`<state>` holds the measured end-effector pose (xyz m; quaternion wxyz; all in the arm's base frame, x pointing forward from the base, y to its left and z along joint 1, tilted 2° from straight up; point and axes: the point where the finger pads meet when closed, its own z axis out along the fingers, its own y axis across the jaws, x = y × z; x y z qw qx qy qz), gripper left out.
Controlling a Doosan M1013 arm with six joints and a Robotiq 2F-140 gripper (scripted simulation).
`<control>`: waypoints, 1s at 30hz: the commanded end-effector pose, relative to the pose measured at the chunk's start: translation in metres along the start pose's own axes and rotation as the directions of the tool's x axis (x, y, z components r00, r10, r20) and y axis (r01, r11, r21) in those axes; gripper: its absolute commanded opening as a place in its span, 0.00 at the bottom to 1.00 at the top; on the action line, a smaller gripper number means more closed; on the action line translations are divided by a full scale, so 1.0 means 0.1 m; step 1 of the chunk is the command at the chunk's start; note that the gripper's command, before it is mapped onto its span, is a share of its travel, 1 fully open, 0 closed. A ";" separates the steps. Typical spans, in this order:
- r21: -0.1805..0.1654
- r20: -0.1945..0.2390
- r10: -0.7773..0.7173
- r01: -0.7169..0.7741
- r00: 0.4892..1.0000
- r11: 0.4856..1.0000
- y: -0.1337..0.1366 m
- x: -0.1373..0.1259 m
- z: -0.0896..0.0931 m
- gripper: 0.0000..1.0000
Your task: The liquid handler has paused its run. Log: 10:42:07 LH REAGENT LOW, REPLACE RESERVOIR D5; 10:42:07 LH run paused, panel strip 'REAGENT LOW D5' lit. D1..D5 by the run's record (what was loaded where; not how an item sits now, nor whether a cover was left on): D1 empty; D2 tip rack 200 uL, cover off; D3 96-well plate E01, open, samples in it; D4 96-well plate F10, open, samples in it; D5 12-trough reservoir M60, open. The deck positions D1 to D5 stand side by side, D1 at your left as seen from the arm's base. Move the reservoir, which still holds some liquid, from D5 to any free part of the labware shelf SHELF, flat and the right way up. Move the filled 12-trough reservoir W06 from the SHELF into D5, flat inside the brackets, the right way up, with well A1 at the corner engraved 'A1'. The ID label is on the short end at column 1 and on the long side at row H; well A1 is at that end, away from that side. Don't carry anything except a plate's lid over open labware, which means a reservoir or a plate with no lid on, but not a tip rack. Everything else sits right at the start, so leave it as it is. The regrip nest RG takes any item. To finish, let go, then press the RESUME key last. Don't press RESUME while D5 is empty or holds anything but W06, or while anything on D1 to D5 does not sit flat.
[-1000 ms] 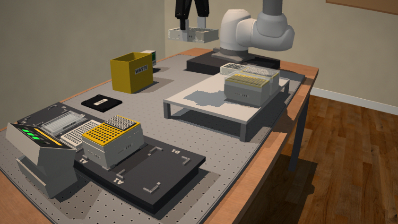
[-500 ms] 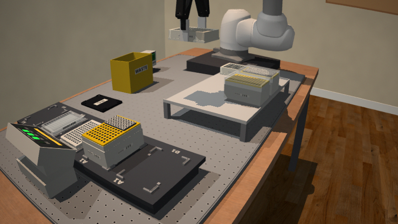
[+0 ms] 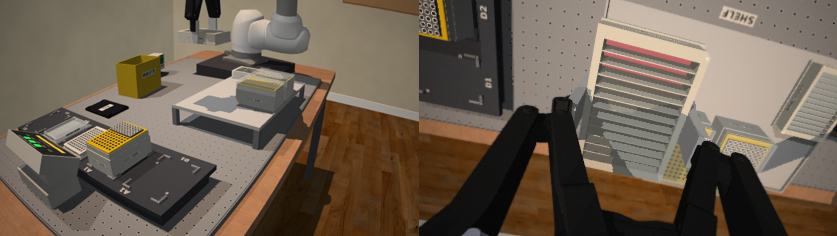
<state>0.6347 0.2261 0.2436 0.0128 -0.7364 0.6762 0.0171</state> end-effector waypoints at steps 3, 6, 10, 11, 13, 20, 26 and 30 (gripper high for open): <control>0.000 0.000 0.000 0.000 1.000 1.000 0.00 0.00 0.00 0.00; 0.000 0.000 0.000 0.000 1.000 1.000 0.00 0.00 0.00 0.00; 0.000 0.000 0.000 0.000 1.000 1.000 0.00 0.00 0.00 0.00; 0.000 0.000 0.000 0.000 1.000 1.000 0.00 0.00 0.00 0.00; 0.000 0.000 0.000 0.000 1.000 1.000 0.00 0.00 0.00 0.00; 0.000 0.000 0.000 0.000 1.000 1.000 0.00 0.00 0.00 0.00; 0.000 0.000 0.000 0.000 1.000 1.000 0.00 0.00 0.07 0.00; 0.000 0.000 0.000 0.000 1.000 1.000 0.00 0.00 0.13 0.00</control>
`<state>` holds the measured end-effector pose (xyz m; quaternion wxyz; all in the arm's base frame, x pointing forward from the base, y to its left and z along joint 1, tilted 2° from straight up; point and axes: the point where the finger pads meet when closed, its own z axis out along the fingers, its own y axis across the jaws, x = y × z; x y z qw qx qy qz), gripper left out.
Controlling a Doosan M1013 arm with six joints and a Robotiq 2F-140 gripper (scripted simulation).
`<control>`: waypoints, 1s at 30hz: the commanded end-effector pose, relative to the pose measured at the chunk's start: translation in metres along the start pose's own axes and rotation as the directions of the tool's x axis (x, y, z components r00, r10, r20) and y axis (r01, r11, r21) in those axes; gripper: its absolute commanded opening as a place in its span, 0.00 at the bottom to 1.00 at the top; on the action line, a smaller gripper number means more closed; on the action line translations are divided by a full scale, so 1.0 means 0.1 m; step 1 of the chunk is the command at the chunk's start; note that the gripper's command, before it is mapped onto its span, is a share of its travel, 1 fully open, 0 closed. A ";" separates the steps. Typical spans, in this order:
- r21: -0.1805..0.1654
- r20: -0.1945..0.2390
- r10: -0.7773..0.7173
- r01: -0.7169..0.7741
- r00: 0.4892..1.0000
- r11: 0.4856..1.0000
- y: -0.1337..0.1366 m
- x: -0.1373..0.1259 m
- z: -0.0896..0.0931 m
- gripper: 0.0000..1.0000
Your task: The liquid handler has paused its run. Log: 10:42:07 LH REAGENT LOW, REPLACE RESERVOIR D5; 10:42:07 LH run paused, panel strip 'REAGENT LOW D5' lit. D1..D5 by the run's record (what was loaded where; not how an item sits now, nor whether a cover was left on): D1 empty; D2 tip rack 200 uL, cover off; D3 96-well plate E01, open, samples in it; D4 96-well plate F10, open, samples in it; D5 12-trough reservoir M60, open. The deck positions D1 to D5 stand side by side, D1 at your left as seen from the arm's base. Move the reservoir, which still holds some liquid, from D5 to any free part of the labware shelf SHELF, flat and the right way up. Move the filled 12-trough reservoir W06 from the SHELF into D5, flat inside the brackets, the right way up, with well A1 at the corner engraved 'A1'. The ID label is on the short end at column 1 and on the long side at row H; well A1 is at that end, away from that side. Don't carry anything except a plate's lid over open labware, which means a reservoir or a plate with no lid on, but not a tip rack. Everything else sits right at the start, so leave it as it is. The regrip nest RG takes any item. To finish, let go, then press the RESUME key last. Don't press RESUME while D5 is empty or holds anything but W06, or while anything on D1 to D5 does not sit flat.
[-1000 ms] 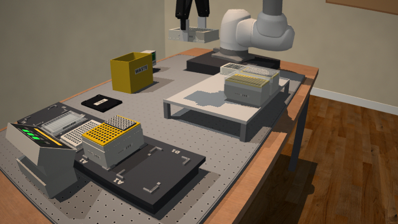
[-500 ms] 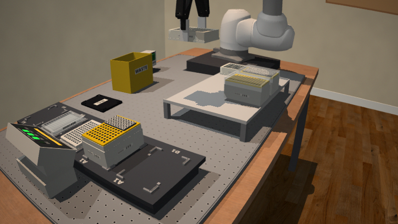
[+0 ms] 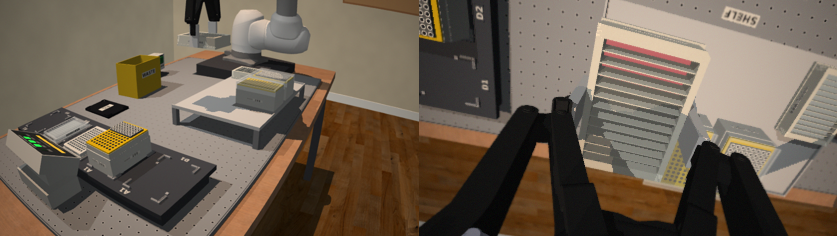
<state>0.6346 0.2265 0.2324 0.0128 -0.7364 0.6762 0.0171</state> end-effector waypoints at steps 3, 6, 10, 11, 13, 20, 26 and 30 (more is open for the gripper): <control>0.000 0.000 0.000 0.000 1.000 1.000 0.00 0.00 0.04 0.00; 0.000 0.000 0.000 0.000 1.000 1.000 0.00 0.00 0.09 0.00; 0.000 0.000 0.000 0.000 1.000 1.000 0.00 0.00 0.15 0.00; 0.000 0.000 0.000 0.000 1.000 1.000 0.00 0.00 0.17 0.00; 0.000 0.000 0.000 0.000 1.000 1.000 0.00 0.00 0.20 0.00; 0.000 0.000 0.000 0.000 1.000 1.000 0.00 0.00 0.29 0.00; 0.000 0.000 0.000 0.000 1.000 1.000 0.00 0.00 0.39 0.00; 0.000 0.000 0.000 0.000 1.000 1.000 0.00 0.00 0.45 0.00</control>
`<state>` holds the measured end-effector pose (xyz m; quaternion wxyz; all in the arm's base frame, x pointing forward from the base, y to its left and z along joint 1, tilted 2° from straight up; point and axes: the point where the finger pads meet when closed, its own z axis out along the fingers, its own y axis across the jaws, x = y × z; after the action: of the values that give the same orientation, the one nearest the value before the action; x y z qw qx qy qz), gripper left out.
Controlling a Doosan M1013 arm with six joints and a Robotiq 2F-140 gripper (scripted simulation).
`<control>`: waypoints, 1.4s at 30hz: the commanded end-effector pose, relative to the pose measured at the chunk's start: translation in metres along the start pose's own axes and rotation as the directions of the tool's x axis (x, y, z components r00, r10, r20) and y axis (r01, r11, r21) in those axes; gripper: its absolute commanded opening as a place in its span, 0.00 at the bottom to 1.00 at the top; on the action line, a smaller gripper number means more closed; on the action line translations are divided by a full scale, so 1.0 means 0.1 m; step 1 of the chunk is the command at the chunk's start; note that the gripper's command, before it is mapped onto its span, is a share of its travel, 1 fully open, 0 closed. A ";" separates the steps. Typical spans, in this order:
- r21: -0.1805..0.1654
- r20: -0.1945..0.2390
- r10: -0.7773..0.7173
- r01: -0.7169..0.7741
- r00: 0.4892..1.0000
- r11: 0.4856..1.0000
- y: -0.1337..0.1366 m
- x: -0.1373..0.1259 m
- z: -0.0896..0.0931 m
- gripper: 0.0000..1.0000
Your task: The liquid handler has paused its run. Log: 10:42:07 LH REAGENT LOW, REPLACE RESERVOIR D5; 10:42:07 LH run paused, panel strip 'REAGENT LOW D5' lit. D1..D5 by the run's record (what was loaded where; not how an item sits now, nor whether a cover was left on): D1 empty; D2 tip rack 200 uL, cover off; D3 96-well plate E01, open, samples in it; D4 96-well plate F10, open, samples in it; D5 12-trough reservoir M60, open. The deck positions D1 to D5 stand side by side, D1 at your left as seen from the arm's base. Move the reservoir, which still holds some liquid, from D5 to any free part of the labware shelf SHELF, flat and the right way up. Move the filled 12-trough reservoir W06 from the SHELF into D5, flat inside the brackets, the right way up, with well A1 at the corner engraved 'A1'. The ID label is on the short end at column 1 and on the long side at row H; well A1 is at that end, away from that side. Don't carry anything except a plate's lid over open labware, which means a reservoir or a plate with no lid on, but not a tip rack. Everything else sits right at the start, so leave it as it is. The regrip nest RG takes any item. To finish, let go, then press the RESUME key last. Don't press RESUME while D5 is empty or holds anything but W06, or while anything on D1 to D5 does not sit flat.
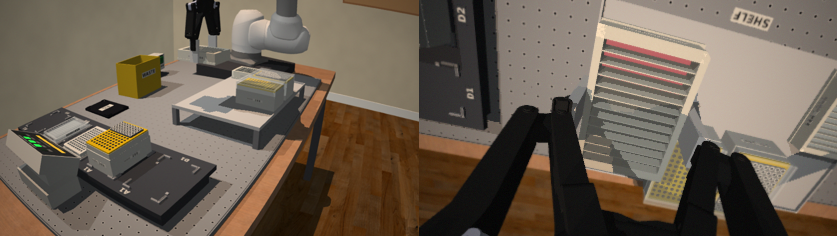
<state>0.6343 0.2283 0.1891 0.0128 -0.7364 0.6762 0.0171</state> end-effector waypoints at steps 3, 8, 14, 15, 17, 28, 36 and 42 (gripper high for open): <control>0.000 0.000 0.000 0.000 1.000 1.000 0.00 0.00 0.07 0.00; 0.000 0.000 0.000 0.000 1.000 1.000 0.00 0.00 0.12 0.00; 0.000 0.000 0.000 0.000 1.000 1.000 0.00 0.00 0.22 0.00; 0.000 0.000 0.000 0.000 1.000 1.000 0.00 0.00 0.24 0.00; 0.000 0.000 0.000 0.000 1.000 1.000 0.00 0.00 0.27 0.00; 0.000 0.000 0.000 0.000 1.000 1.000 0.00 0.00 0.42 0.00; 0.000 0.000 0.000 0.000 1.000 1.000 0.00 0.00 0.55 0.00; 0.000 0.000 0.000 0.000 1.000 1.000 0.00 0.00 0.62 0.00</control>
<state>0.6339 0.2310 0.1289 0.0129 -0.7363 0.6763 0.0171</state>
